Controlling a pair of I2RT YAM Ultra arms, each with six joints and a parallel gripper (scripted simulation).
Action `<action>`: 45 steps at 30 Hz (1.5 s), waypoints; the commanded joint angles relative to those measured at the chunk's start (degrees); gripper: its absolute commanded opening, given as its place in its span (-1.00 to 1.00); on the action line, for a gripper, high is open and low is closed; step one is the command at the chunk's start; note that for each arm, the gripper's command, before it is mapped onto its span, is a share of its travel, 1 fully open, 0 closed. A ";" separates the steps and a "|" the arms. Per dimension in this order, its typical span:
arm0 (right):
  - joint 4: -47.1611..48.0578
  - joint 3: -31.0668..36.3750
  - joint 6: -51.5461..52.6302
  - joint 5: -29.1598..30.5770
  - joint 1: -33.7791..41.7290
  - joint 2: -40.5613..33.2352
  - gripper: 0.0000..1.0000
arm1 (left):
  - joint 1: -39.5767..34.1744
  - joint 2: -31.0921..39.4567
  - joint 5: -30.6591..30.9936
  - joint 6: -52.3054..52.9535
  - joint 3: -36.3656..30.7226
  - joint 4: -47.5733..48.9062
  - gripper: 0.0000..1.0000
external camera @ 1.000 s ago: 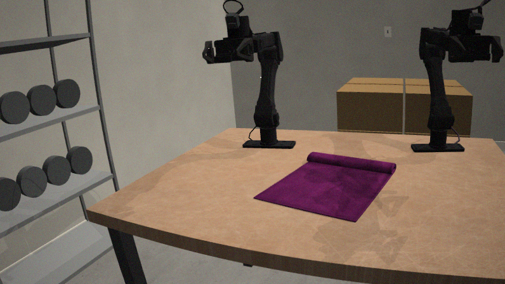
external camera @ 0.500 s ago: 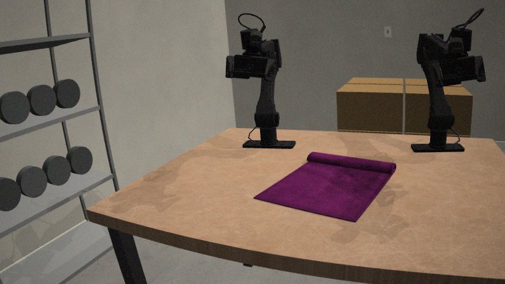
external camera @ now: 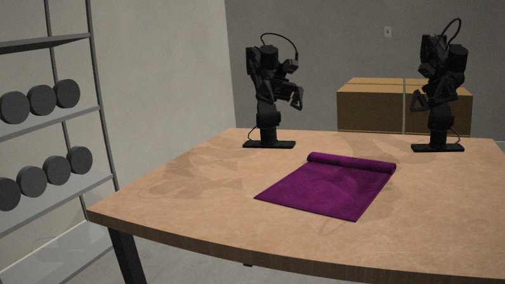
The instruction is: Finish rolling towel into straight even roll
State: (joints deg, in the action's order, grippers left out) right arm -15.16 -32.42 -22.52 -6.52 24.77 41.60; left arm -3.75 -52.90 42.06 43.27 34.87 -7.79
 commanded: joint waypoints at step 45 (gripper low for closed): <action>1.83 7.77 -1.32 11.98 32.20 16.04 0.96 | -26.57 -33.67 -4.50 39.27 4.60 -10.49 0.96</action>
State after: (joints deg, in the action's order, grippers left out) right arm -14.11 -24.80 -24.47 4.86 56.45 56.75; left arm -29.93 -85.93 37.08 82.00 39.75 -20.34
